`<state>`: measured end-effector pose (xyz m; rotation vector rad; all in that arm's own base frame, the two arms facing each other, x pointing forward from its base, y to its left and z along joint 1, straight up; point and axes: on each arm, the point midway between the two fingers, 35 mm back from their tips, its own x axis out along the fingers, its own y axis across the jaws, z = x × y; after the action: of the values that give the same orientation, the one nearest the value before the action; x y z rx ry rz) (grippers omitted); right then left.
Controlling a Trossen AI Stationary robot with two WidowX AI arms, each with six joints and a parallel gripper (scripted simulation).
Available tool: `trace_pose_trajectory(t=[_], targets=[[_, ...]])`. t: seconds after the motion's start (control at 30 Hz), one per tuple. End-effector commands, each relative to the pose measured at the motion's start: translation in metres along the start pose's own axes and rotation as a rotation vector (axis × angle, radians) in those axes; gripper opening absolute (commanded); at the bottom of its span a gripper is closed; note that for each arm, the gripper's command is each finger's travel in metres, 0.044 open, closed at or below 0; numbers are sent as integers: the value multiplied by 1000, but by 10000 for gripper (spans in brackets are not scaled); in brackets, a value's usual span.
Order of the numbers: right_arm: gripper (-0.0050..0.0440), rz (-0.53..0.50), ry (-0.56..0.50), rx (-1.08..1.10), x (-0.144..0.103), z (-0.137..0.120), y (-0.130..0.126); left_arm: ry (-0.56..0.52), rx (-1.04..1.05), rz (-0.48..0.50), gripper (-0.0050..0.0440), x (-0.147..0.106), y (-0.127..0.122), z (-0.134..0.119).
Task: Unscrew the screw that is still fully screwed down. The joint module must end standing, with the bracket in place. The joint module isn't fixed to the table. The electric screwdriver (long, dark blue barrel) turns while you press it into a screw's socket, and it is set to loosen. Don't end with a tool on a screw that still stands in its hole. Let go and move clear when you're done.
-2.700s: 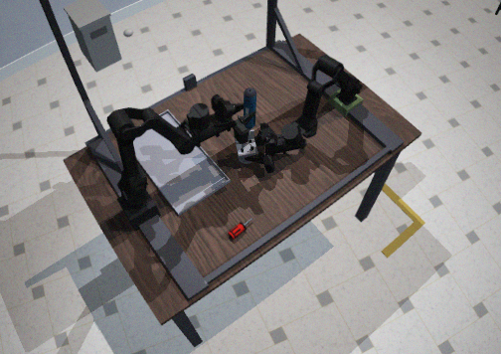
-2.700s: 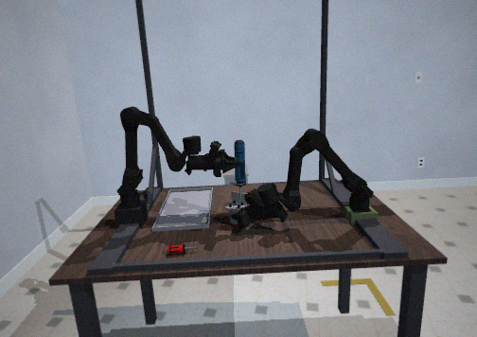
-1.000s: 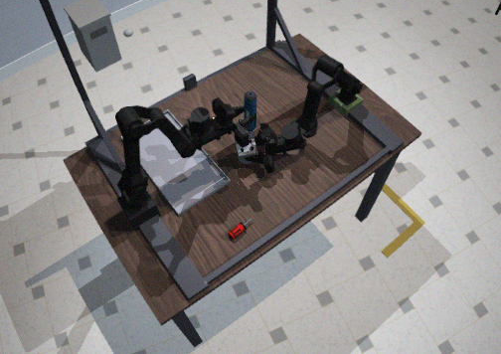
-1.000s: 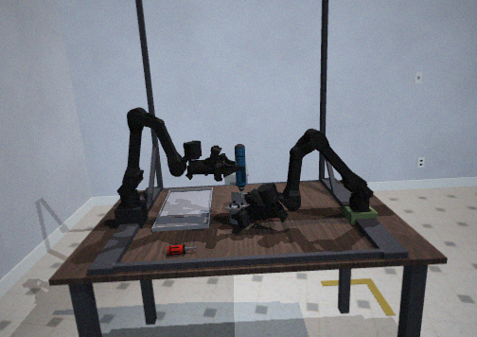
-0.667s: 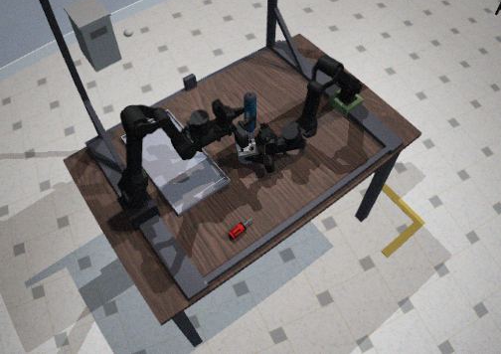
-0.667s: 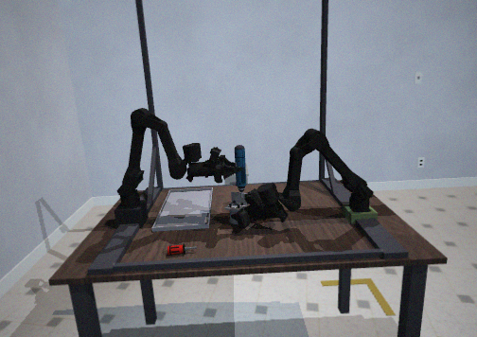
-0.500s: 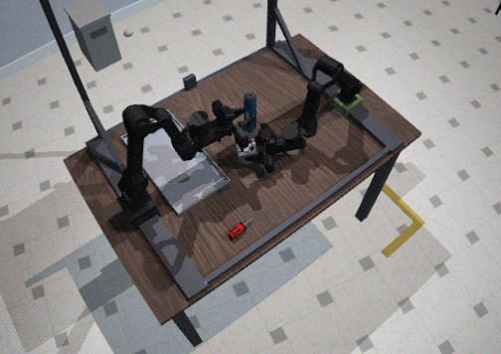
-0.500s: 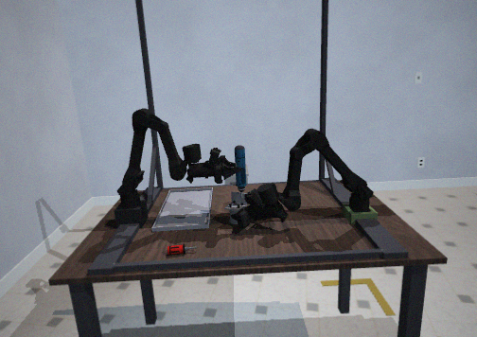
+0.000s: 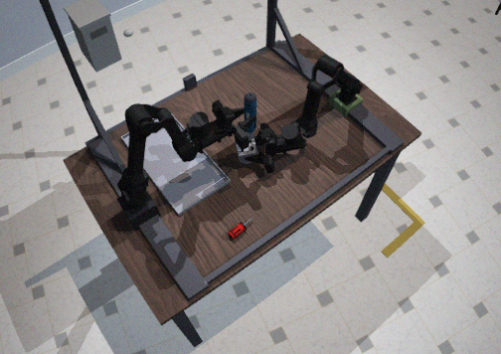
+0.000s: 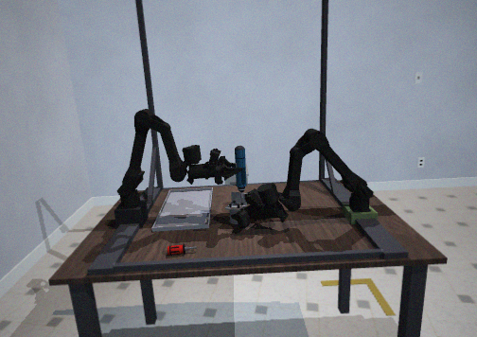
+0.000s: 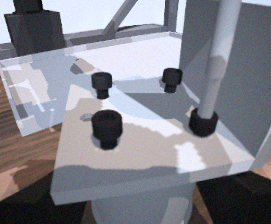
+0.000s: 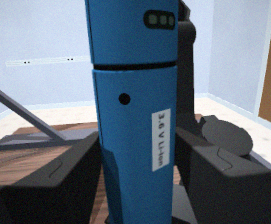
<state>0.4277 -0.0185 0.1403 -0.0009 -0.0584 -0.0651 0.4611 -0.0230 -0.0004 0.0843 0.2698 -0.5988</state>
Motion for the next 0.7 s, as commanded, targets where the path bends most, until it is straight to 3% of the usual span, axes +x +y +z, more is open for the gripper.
trace_pose_trajectory(t=[0.0,0.07,0.5,0.67], targets=[[160,0,-9,-1,-1,5,1,-19,17,6,243,-1,3,10],[160,0,-30,-1,3,18,0,-19,17,6,243,-1,3,10],[160,1,-33,-2,3,22,0,-19,17,6,243,-1,3,10],[160,1,-1,-3,1,4,0,-19,17,6,243,-1,3,10]])
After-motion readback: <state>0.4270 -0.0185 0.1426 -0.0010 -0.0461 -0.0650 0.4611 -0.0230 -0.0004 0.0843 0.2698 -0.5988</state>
